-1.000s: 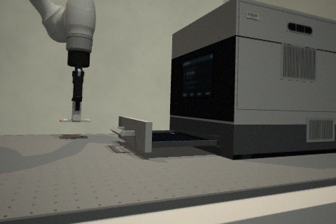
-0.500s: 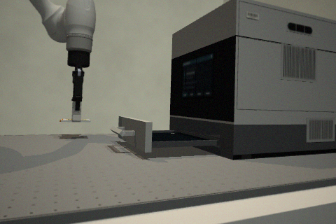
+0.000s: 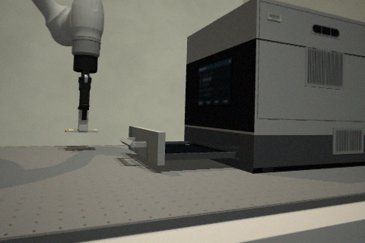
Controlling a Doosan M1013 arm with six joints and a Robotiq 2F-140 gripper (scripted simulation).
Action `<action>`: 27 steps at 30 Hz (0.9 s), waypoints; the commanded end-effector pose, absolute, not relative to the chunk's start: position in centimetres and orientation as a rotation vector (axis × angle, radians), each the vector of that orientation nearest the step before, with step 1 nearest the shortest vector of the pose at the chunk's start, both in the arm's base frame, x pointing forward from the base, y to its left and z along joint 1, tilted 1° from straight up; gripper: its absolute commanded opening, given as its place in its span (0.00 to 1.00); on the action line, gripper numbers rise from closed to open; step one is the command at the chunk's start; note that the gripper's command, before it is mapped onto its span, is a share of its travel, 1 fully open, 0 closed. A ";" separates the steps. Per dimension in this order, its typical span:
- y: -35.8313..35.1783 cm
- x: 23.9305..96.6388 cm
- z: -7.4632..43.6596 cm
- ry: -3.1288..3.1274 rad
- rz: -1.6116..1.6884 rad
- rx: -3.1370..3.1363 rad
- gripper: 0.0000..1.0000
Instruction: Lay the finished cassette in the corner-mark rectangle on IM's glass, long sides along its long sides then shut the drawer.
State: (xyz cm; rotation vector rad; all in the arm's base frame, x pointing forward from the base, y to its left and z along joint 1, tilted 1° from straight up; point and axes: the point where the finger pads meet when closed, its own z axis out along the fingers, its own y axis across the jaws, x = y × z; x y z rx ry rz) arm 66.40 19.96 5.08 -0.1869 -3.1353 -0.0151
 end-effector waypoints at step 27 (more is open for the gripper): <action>20.1 66.6 8.4 -3.139 -0.019 -0.180 0.10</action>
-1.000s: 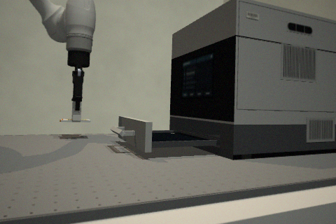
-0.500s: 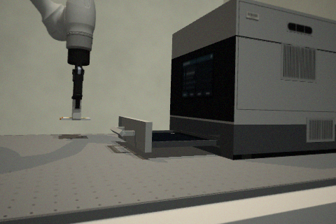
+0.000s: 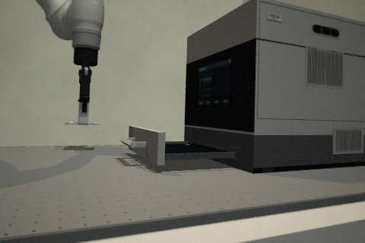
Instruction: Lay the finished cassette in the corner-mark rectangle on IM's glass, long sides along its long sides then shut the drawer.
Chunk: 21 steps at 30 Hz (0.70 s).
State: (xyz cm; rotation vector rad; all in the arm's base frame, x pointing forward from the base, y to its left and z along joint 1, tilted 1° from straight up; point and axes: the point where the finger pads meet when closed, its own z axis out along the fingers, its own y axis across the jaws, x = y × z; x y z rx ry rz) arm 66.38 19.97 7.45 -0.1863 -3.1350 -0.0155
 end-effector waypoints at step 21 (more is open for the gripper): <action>20.1 66.6 10.6 -3.139 -0.019 -0.180 0.10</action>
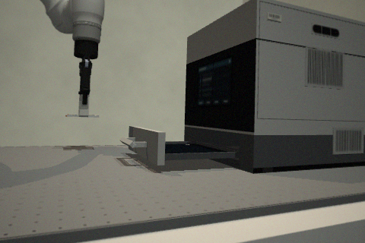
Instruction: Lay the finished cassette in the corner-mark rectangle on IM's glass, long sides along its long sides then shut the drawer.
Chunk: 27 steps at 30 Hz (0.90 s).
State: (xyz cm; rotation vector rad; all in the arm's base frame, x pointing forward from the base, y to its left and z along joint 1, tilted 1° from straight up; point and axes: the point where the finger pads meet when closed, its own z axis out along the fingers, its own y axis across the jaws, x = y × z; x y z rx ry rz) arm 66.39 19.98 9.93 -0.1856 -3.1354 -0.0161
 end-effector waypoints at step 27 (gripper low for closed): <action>20.0 66.6 11.8 -3.139 -0.019 -0.180 0.10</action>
